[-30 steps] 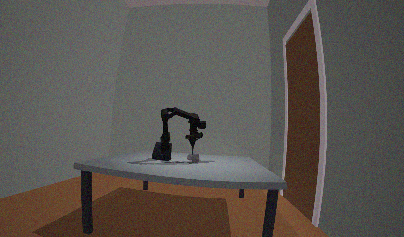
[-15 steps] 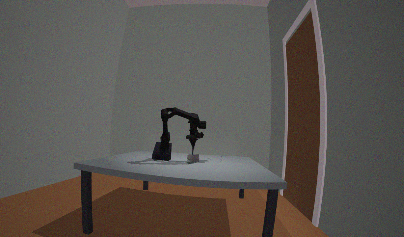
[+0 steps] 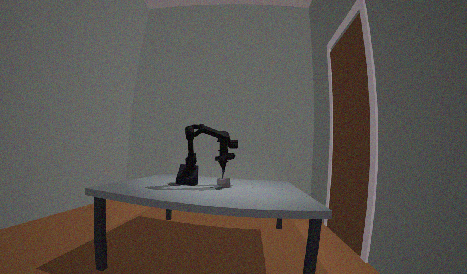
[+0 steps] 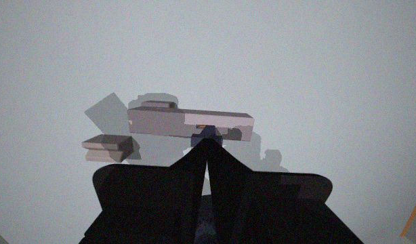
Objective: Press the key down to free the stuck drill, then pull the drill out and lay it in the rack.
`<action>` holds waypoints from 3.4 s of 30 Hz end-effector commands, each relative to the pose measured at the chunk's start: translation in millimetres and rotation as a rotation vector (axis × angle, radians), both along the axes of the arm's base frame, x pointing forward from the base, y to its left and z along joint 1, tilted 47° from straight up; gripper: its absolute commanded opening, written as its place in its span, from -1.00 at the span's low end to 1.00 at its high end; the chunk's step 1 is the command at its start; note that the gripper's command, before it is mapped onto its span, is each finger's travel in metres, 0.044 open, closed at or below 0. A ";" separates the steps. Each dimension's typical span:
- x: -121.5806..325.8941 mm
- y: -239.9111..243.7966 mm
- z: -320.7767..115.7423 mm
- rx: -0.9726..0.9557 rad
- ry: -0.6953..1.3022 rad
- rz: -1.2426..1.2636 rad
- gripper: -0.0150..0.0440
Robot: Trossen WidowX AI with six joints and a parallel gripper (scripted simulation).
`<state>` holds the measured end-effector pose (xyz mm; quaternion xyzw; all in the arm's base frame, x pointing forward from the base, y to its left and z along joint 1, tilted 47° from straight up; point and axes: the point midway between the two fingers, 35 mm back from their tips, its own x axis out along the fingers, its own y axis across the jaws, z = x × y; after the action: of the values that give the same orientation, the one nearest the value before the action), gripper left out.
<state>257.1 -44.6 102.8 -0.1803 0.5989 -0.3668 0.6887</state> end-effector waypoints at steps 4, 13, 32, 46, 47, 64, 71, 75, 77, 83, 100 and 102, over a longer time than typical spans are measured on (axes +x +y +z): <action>-9.3 -10.7 -11.5 -0.005 0.042 -0.028 -0.49; -9.8 -12.8 -13.6 -0.005 0.042 -0.028 -0.49; -11.5 -18.1 -18.4 -0.005 0.042 -0.028 -0.49; -11.1 -18.7 -19.0 -0.004 0.042 -0.027 -0.31; -9.3 -14.5 -15.3 -0.003 0.042 -0.027 -0.22; 25.6 43.2 -32.1 0.001 0.422 0.355 1.00; 40.2 54.1 -112.1 0.009 0.908 0.821 1.00; 40.8 56.3 -141.3 0.013 1.082 0.989 1.00; 40.3 56.9 -153.7 0.014 1.155 1.060 1.00; 40.2 57.0 -155.1 0.015 1.163 1.068 1.00; 40.1 53.5 -157.1 0.015 1.163 1.068 1.00; 40.0 50.7 -158.8 0.015 1.163 1.068 1.00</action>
<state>300.4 11.5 -53.1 -0.6028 0.6948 0.1688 0.3542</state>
